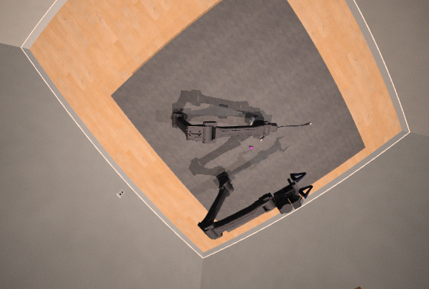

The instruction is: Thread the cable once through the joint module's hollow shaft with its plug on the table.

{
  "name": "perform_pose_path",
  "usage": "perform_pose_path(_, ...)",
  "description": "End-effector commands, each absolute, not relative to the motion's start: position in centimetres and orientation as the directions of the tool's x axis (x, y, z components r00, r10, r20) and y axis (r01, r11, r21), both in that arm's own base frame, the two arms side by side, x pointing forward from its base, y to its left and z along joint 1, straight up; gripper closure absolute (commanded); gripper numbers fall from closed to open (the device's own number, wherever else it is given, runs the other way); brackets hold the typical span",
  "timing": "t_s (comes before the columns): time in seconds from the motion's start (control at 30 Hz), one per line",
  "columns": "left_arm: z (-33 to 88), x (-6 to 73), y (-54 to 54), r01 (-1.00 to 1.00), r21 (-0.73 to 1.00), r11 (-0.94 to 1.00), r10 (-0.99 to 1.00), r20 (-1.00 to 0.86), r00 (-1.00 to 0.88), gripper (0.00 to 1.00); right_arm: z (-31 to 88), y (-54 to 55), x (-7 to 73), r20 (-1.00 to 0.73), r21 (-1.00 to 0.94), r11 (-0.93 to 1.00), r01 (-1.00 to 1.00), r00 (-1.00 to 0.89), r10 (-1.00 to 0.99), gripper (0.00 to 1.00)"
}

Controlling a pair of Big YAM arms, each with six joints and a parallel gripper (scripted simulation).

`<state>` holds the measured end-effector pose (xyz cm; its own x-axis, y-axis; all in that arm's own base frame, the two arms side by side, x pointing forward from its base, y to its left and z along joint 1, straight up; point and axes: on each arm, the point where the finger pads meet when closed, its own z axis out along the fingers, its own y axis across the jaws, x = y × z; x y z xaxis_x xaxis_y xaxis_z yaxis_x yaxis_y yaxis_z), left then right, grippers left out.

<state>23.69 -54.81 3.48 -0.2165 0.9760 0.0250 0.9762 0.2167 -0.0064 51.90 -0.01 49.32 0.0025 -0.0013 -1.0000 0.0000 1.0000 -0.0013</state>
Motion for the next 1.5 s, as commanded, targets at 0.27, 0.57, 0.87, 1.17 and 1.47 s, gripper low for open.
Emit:
perform_pose_path(0.27,9.94,25.38,-57.09,0.973,0.016,0.229,0.971,-0.077,-0.227,0.30,51.93,-0.22,51.56,-0.999,0.012,1.000,0.002,0.043,0.012,0.00)
perform_pose_path(0.57,9.93,25.40,-57.02,0.973,0.017,0.230,0.971,-0.074,-0.228,0.30,51.93,-0.22,51.56,-0.999,0.012,1.000,0.002,0.043,0.012,0.00)
perform_pose_path(0.87,9.93,25.43,-56.99,0.973,0.017,0.231,0.971,-0.073,-0.230,0.30,51.93,-0.22,51.56,-0.999,0.012,1.000,0.002,0.043,0.012,0.00)
perform_pose_path(1.17,9.93,25.46,-56.96,0.973,0.017,0.232,0.970,-0.073,-0.230,0.30,51.93,-0.22,51.56,-0.999,0.012,1.000,0.002,0.043,0.012,0.00)
perform_pose_path(1.47,9.93,25.51,-56.92,0.972,0.018,0.234,0.970,-0.072,-0.232,0.30,51.93,-0.22,51.56,-0.999,0.012,1.000,0.002,0.043,0.012,0.00)
